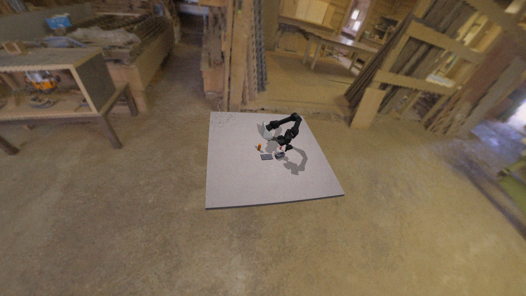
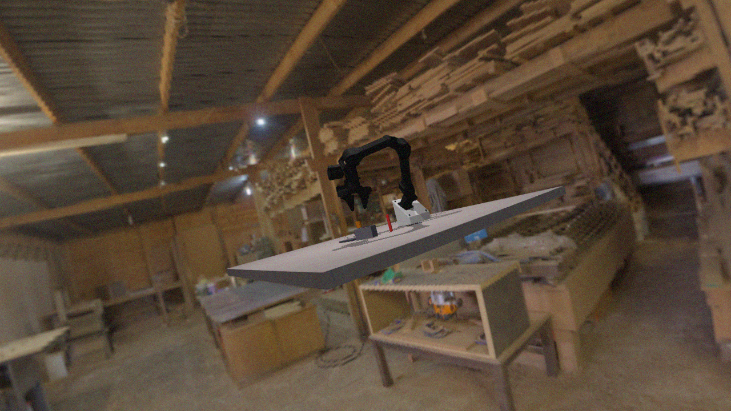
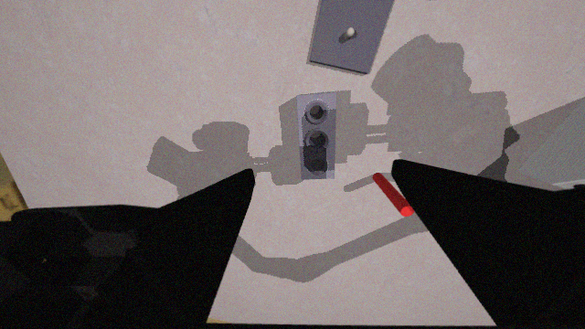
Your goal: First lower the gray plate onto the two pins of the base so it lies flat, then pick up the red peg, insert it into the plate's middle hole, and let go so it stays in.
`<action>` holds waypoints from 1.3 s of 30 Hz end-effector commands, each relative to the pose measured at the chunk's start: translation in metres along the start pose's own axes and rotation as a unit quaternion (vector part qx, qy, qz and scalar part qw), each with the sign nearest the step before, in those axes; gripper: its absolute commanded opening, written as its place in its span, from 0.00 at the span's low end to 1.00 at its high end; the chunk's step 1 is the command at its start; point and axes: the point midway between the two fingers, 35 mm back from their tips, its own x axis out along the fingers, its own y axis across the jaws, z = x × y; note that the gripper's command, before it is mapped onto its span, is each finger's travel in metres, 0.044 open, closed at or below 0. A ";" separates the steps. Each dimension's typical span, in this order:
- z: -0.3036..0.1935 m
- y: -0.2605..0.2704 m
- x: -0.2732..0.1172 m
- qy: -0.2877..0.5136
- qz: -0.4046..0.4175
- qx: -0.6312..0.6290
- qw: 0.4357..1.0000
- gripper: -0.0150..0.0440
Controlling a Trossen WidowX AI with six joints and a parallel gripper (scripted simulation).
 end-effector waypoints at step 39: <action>-0.005 -0.003 0.106 0.012 -0.007 0.004 1.000 1.00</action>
